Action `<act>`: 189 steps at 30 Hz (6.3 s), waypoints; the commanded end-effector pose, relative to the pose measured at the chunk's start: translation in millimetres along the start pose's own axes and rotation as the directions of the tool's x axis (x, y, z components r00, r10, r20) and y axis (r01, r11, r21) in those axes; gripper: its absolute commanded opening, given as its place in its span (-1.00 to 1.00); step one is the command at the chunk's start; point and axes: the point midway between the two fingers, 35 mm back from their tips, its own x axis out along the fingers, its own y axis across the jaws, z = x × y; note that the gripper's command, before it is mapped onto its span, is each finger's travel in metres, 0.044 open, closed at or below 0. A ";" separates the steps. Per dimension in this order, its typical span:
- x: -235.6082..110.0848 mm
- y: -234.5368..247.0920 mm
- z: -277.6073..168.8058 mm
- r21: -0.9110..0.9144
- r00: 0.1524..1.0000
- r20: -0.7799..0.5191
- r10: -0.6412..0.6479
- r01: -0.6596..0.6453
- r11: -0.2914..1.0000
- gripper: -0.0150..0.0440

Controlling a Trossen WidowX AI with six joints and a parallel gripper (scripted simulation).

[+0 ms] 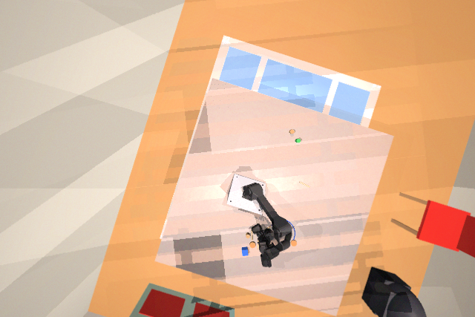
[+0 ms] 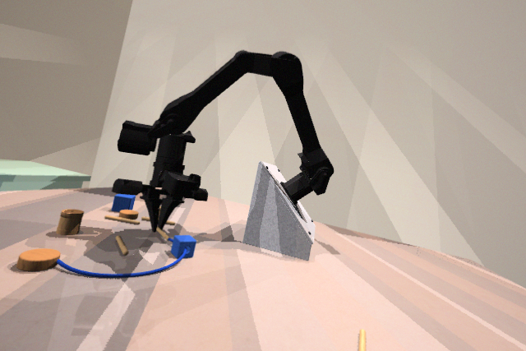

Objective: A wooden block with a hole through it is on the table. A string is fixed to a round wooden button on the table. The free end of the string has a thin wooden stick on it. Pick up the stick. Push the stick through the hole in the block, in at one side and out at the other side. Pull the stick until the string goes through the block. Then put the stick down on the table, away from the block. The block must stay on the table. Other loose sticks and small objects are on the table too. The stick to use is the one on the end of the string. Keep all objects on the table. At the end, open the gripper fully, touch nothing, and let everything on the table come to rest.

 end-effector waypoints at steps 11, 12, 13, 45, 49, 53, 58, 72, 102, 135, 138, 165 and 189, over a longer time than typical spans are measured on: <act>2.2 0.9 -2.2 -0.004 1.000 -0.004 0.005 -0.005 1.000 -0.49; 2.2 0.9 -2.2 -0.004 1.000 -0.004 0.005 -0.005 1.000 -0.49; 2.2 0.9 -2.2 -0.004 1.000 -0.004 0.005 -0.005 1.000 -0.49; 2.2 0.9 -2.2 -0.004 1.000 -0.004 0.005 -0.005 1.000 -0.49; 2.2 0.9 -2.2 -0.004 1.000 -0.004 0.005 -0.005 1.000 -0.49; 2.2 0.9 -2.2 -0.004 1.000 -0.004 0.005 -0.005 1.000 -0.49; 2.2 0.9 -2.2 -0.004 1.000 -0.004 0.005 -0.005 1.000 -0.49; 2.2 0.9 -2.2 -0.004 1.000 -0.004 0.005 -0.005 1.000 -0.49; 2.2 0.9 -2.2 -0.004 1.000 -0.004 0.005 -0.005 1.000 -0.49; -80.6 -6.2 9.4 -0.004 1.000 -0.005 -0.023 0.023 1.000 0.67; -93.0 -5.9 10.8 -0.003 1.000 -0.005 -0.021 0.021 1.000 0.93; -103.9 -7.4 12.4 -0.001 1.000 -0.005 -0.030 0.030 1.000 1.00; -103.9 -7.4 12.4 -0.001 1.000 -0.005 -0.030 0.030 1.000 1.00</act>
